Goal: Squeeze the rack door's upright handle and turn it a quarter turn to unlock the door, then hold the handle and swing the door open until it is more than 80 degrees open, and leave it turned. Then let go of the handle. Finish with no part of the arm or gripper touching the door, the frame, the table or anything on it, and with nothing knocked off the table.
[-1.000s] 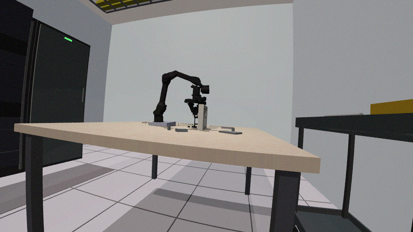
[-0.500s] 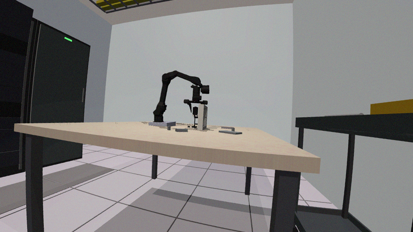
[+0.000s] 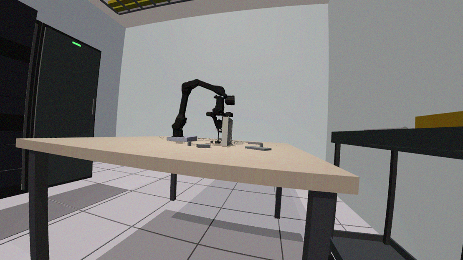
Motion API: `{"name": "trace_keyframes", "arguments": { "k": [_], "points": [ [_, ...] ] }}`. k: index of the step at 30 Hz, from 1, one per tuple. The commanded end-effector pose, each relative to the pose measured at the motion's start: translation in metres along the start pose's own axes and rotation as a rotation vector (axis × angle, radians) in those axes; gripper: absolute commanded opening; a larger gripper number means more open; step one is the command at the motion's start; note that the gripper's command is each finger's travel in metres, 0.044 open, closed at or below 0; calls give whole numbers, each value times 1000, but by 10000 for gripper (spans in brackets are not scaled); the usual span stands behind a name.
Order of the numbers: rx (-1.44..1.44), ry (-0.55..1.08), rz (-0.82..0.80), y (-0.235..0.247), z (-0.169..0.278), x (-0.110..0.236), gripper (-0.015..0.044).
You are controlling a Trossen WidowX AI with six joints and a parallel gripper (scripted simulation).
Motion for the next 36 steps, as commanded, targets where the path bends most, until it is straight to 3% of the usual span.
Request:
{"name": "trace_keyframes", "arguments": {
  "k": [1, 2, 15, 36],
  "points": [
    [-9, -3, -1, 0, 0, 0, 139],
    [-9, -3, -1, 0, 0, 0, 112],
    [-9, -3, -1, 0, 0, 0, 26],
    [318, -3, 1, -14, -7, 0, 24]
  ]
}}
Point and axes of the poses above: the point midway between the two fingers, 35 mm back from their tips, its own x axis back along the fingers, its own y axis across the jaws, z = x × y, the point moved 7 cm from there along x, back along the fingers, and after that the axes turned 9 degrees about x, right-handed, at the moved point
